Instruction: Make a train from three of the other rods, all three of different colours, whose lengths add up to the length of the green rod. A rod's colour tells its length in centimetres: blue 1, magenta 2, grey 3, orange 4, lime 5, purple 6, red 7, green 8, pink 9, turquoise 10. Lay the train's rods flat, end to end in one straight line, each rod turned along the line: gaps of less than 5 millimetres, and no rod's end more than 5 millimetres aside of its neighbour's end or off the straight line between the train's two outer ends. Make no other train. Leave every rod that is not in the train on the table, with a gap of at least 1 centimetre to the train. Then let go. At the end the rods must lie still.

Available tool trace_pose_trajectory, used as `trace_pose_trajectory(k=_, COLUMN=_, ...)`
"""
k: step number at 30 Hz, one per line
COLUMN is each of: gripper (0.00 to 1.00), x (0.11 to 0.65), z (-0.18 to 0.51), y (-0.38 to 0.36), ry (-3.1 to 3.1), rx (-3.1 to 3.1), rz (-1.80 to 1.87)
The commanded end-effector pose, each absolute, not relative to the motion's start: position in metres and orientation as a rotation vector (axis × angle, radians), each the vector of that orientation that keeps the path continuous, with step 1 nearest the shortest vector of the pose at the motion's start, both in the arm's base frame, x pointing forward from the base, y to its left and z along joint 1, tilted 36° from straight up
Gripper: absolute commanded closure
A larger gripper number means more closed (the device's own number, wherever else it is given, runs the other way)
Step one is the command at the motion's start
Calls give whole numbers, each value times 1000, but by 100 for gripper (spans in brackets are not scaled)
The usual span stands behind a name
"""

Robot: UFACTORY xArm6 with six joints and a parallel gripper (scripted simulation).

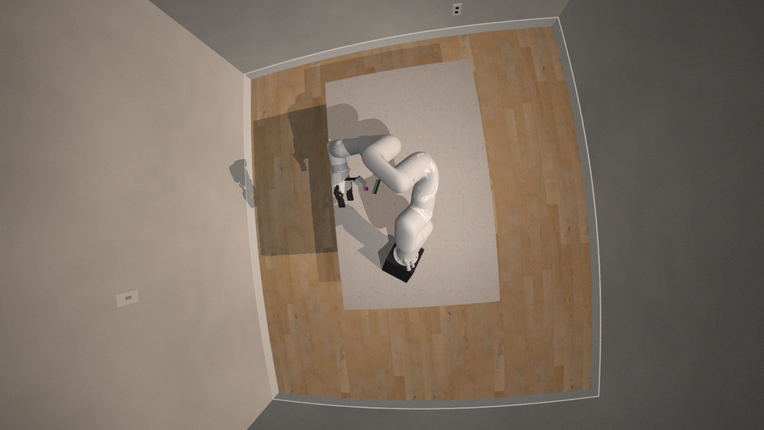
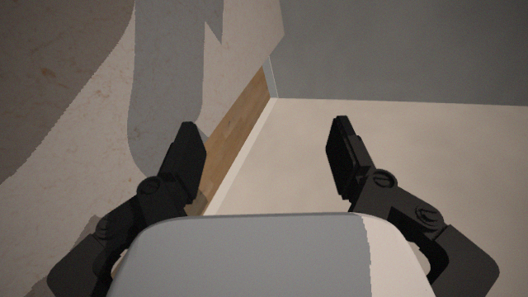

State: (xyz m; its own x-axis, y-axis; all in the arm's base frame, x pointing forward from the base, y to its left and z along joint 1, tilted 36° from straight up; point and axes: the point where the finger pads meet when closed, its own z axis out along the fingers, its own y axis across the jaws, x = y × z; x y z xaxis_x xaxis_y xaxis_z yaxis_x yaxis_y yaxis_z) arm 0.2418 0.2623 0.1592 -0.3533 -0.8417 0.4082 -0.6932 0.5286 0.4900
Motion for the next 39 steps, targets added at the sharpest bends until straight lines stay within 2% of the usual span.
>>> trace_pose_trajectory(k=1, gripper=0, x=242, z=160, y=263, ry=-2144, rx=1243, rz=-308)
trace_pose_trajectory(k=20, gripper=0, x=243, z=159, y=261, ry=-2154, rx=1236, rz=-288)
trace_pose_trajectory(k=39, gripper=0, x=295, z=121, y=177, ry=-2567, rx=1028, rz=447)
